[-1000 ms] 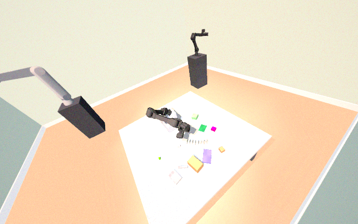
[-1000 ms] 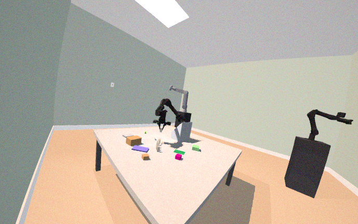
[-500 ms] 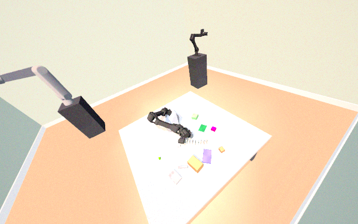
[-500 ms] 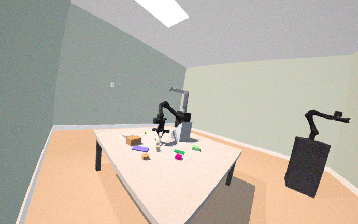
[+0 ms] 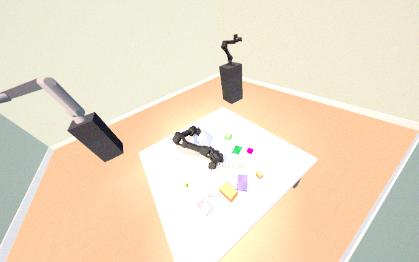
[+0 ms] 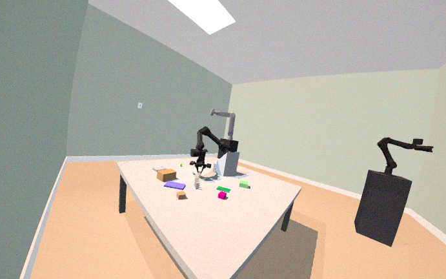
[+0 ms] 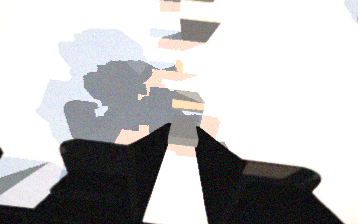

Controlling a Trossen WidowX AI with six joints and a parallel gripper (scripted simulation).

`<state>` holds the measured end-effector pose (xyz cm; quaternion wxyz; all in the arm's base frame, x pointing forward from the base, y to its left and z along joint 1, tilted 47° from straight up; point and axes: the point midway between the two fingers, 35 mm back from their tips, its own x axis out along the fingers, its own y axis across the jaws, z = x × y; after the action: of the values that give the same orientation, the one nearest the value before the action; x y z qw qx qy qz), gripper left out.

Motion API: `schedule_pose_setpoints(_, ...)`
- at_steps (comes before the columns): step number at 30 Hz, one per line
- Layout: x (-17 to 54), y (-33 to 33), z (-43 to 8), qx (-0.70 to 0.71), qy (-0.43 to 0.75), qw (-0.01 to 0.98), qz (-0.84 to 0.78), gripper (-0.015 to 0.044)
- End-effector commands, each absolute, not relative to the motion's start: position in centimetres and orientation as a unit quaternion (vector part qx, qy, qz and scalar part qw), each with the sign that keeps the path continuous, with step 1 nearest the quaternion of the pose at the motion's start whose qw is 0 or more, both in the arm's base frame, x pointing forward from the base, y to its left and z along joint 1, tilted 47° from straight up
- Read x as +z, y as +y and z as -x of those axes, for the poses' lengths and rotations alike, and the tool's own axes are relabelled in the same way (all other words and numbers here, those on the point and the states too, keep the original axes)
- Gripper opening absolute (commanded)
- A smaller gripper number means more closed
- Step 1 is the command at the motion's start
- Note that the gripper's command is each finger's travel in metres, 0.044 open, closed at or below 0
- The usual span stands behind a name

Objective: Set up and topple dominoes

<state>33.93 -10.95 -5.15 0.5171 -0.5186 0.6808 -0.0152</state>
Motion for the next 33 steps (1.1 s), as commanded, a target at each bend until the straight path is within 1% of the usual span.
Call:
schedule_pose_setpoints(1, -5.1, -11.0, -33.9, -0.016, 0.681, 0.515, 0.52, 0.0186)
schedule_pose_setpoints(10, -5.1, -11.0, -33.9, -0.016, 0.681, 0.515, 0.52, 0.0422)
schedule_pose_setpoints(11, -5.1, -11.0, -33.9, -0.016, 0.681, 0.515, 0.52, 0.044)
schedule_pose_setpoints(15, -4.5, -10.2, -34.1, -0.014, 0.681, 0.517, 0.519, 0.044)
schedule_pose_setpoints(20, 0.8, -4.1, -33.9, -0.011, 0.681, 0.52, 0.516, 0.044)
schedule_pose_setpoints(23, 3.3, -1.8, -33.2, -0.013, 0.681, 0.519, 0.517, 0.044)
schedule_pose_setpoints(31, 3.9, -1.3, -33.0, -0.014, 0.681, 0.519, 0.517, 0.044)
schedule_pose_setpoints(33, 3.8, -2.0, -33.3, -0.004, 0.681, 0.513, 0.522, 0.044)
